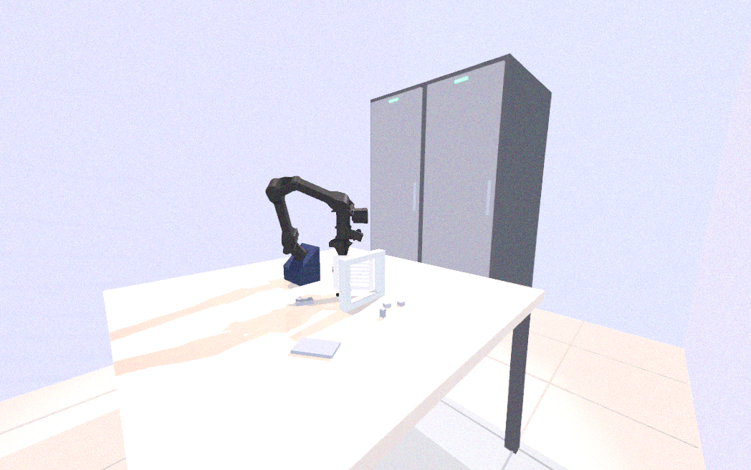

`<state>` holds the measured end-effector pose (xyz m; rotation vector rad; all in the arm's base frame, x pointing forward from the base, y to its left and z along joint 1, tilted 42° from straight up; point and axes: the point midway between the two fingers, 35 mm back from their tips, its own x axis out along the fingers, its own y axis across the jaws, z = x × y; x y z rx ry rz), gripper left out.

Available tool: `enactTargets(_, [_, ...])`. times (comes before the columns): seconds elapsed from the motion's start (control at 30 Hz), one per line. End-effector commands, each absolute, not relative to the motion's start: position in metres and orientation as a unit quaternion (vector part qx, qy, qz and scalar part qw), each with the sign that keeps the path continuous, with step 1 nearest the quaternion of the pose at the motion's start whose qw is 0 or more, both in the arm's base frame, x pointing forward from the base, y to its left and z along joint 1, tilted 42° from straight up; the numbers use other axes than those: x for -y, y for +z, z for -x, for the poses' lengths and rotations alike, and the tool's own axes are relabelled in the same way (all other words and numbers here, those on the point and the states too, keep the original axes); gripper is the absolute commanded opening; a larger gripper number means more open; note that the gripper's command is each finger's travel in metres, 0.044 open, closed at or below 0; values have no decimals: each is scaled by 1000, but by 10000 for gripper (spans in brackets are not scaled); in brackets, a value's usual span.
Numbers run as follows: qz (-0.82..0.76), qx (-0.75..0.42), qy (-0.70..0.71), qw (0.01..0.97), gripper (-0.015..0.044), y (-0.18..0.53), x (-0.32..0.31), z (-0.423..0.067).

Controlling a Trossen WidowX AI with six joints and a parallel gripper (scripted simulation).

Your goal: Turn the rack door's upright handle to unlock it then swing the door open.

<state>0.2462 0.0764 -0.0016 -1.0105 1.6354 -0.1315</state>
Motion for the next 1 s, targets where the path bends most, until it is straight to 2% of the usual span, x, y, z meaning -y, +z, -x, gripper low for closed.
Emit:
enactTargets(0.0, [405, -693, -88, 590, 13, -7, -81, -245])
enactTargets(0.97, [258, -655, -242, 668, 13, -48, -128, -240])
